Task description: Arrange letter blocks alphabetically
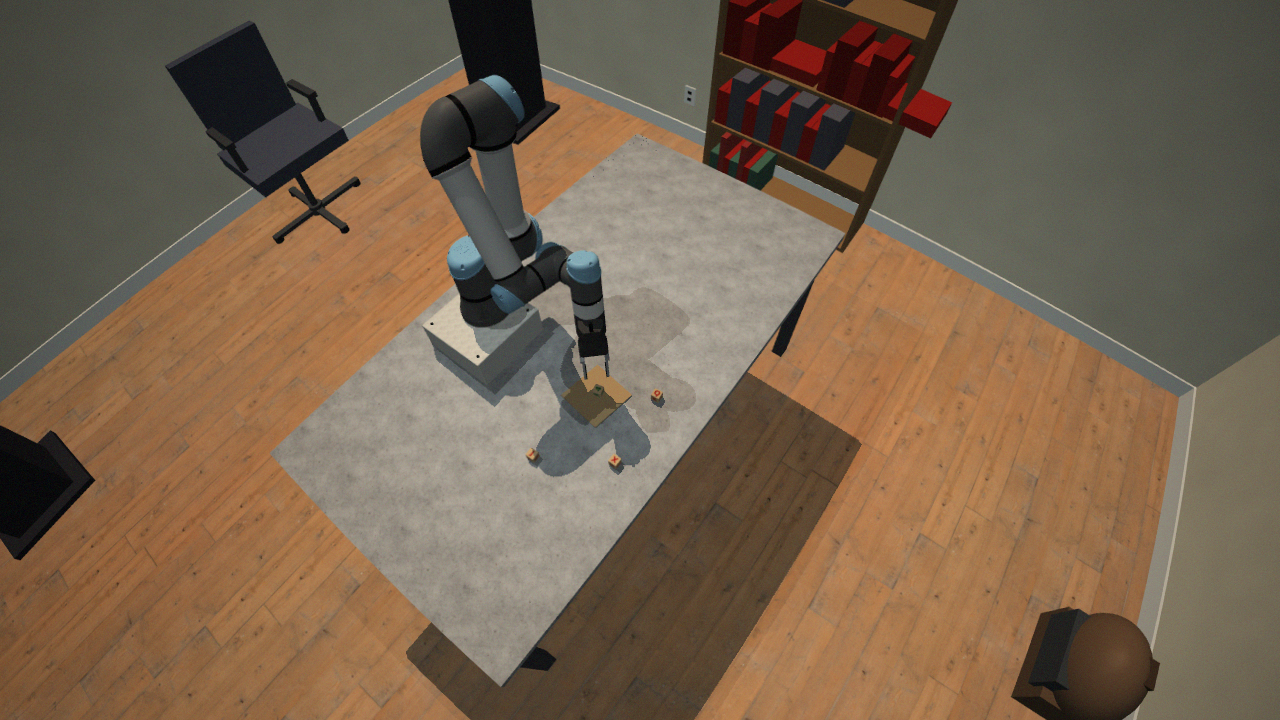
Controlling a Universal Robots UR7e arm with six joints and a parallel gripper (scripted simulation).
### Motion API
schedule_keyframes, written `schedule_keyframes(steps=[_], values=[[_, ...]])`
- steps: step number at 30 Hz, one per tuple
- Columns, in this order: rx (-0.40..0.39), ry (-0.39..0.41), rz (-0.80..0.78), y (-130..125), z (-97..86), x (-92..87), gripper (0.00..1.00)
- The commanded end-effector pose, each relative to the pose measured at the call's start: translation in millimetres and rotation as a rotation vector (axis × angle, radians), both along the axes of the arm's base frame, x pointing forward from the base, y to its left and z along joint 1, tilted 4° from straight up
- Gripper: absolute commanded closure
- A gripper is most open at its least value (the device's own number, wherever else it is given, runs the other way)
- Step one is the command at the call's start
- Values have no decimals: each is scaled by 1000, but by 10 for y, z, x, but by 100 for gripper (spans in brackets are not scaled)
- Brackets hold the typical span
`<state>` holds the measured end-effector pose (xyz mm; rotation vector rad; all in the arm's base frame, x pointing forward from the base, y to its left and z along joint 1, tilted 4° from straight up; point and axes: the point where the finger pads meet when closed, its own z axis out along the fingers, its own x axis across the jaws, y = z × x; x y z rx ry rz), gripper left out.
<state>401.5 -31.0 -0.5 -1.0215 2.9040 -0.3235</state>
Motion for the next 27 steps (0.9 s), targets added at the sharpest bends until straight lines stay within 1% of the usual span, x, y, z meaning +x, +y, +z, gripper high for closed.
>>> schedule_keyframes(steps=[1, 20, 22, 24, 27], values=[[0, -2, -1, -5, 3, 1, 0], [0, -2, -1, -13, 6, 15, 0], [0, -2, -2, -46, 7, 61, 0], [1, -2, -2, -108, 7, 146, 0], [1, -2, -2, -284, 4, 366, 0]])
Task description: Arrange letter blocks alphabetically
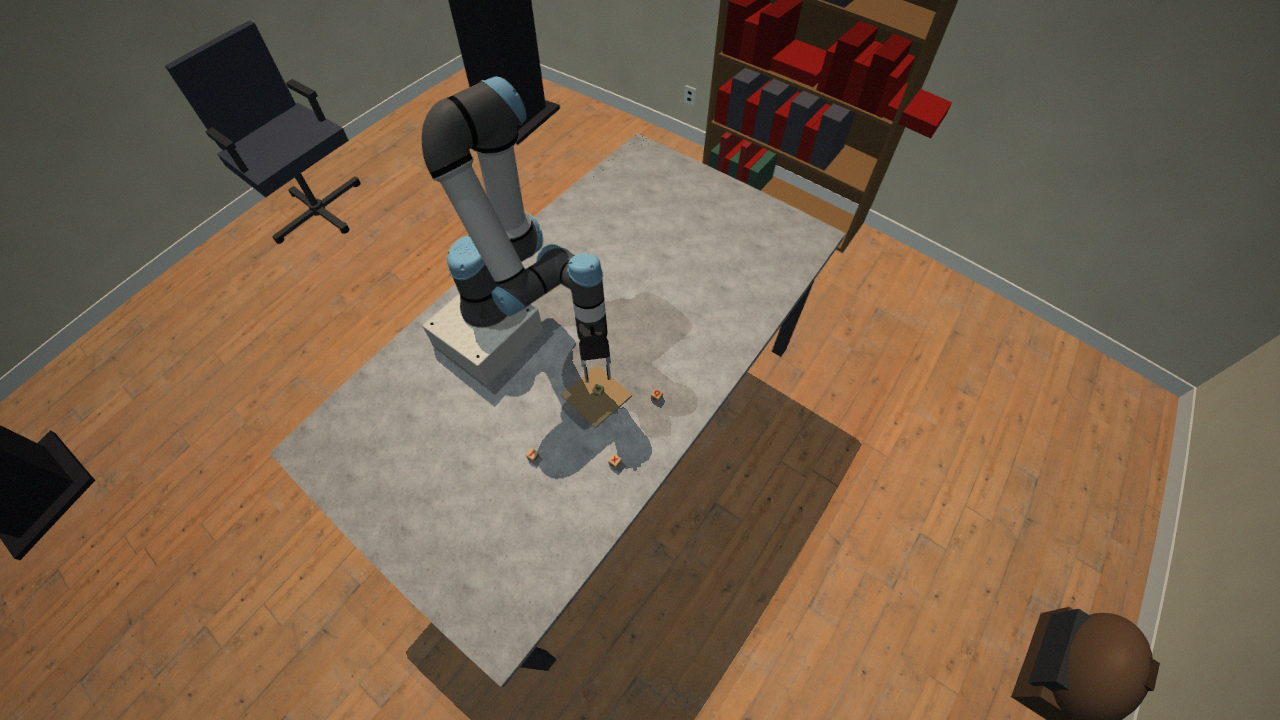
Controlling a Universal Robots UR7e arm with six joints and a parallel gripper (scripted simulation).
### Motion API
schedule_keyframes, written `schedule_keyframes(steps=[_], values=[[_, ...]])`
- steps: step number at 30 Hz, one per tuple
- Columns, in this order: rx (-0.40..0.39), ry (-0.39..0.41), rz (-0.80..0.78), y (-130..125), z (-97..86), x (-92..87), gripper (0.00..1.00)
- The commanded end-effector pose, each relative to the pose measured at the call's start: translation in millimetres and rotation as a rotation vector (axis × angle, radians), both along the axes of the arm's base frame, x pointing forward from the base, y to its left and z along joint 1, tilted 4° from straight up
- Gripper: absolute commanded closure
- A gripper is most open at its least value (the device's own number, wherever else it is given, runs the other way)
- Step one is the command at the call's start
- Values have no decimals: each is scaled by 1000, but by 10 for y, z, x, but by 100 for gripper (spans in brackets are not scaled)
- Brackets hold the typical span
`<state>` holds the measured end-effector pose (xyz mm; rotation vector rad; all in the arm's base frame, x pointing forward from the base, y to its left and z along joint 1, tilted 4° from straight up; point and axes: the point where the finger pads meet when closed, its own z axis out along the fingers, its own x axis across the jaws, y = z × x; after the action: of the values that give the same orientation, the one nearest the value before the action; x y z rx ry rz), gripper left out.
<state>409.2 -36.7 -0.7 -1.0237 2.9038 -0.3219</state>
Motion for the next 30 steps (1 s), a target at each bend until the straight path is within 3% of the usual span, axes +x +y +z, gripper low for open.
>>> schedule_keyframes(steps=[1, 3, 10, 14, 18, 30], values=[[0, -2, -3, -306, 3, 381, 0], [0, -2, -3, -306, 3, 381, 0], [0, -3, -3, -1022, -82, 1063, 0], [0, -3, -3, -1352, -145, 1304, 0], [-1, -3, -3, -1482, -173, 1389, 0], [-1, -3, -2, -1476, -171, 1388, 0]])
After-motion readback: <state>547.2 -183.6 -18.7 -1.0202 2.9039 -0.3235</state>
